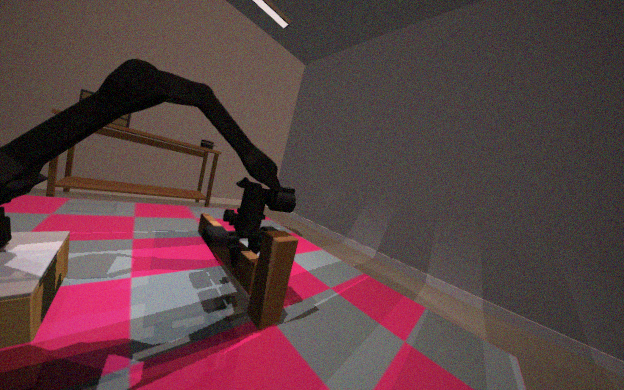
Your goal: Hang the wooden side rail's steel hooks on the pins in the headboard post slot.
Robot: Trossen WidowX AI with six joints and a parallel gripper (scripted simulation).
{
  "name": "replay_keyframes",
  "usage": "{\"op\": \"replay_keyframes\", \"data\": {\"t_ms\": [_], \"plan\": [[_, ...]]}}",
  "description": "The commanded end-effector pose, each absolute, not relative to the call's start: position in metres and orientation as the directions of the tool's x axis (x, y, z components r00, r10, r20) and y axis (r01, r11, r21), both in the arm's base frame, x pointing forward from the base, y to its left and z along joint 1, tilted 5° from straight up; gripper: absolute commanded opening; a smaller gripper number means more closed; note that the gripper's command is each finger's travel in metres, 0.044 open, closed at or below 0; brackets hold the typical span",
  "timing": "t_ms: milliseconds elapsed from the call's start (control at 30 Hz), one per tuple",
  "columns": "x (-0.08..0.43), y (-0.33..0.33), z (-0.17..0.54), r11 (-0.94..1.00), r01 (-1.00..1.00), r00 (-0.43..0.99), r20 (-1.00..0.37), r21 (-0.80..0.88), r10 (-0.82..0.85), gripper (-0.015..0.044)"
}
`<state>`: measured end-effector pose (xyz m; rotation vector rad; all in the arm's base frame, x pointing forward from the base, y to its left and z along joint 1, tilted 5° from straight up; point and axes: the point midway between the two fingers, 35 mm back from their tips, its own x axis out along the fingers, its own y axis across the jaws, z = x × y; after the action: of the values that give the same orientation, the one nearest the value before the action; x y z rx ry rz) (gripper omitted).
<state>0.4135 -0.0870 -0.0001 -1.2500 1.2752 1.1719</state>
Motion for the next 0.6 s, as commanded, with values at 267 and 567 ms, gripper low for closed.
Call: {"op": "replay_keyframes", "data": {"t_ms": [267, 567], "plan": [[0.4168, -0.0895, 0.0039, 0.007, -1.000, 0.001, -0.997, -0.001, -0.078, 0.0000], [0.4164, -0.0904, 0.0045, 0.007, -1.000, 0.001, -0.997, -0.001, -0.078, 0.0000]]}}
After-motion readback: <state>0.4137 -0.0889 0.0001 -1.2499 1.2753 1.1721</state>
